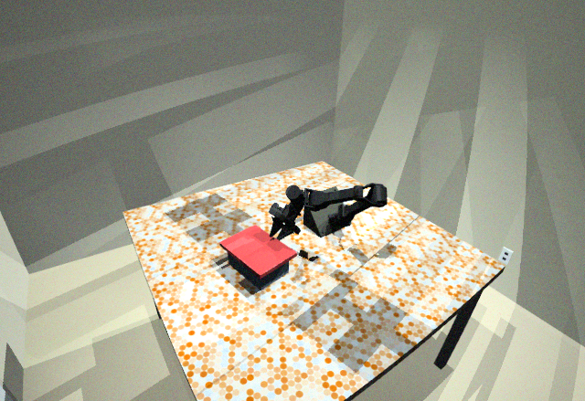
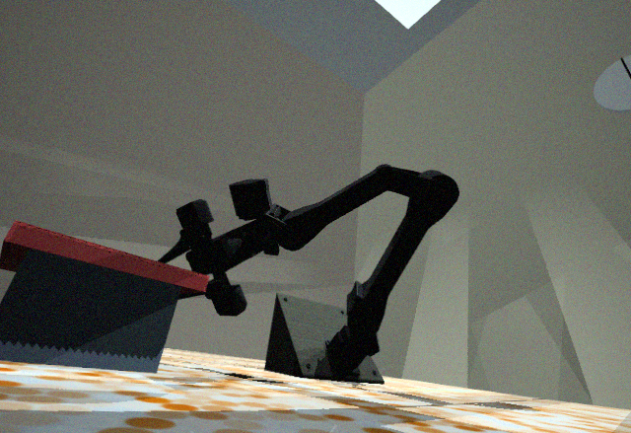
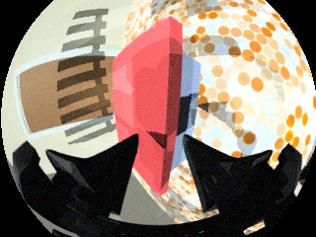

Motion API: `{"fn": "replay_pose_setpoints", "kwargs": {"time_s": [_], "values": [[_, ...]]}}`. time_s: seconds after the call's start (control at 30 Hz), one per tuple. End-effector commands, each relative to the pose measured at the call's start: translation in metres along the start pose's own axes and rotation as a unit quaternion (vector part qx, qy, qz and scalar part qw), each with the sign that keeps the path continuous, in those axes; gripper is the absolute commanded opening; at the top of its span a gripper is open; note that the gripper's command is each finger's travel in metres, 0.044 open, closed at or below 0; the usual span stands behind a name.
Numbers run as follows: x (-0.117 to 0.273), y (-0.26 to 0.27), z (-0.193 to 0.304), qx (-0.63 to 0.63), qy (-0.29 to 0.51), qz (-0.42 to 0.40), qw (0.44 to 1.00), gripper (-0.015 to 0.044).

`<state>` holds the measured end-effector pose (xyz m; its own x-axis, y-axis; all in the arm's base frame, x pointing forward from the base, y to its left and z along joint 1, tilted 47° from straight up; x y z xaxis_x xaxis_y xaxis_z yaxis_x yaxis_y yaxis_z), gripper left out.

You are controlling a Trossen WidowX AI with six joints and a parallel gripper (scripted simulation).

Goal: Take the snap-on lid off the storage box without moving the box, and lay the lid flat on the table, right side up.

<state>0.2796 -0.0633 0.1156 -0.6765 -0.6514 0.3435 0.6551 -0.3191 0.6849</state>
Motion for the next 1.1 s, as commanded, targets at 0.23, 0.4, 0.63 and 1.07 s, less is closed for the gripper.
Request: {"fn": "replay_pose_setpoints", "kwargs": {"time_s": [0.23,0.4,0.63,1.07], "values": [[-0.0107,-0.0022,0.0017,-0.004,0.0,-0.003,1.0,0.0156],[-0.0107,-0.0022,0.0017,-0.004,0.0,-0.003,1.0,0.0123],[-0.0107,-0.0022,0.0017,-0.004,0.0,-0.003,1.0,0.0037],[-0.0094,-0.0007,0.0018,-0.003,0.002,-0.003,1.0,0.0]]}}
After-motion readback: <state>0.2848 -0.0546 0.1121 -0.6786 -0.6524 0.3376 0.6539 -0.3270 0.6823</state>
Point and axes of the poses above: the point midway between the two fingers, 35 mm back from their tips, its own x axis back along the fingers, its own y axis across the jaws, z = x × y, the point moved 10 cm from there along x, back along the fingers, and after that the axes turned 6 degrees about x, right-handed, at the moved point
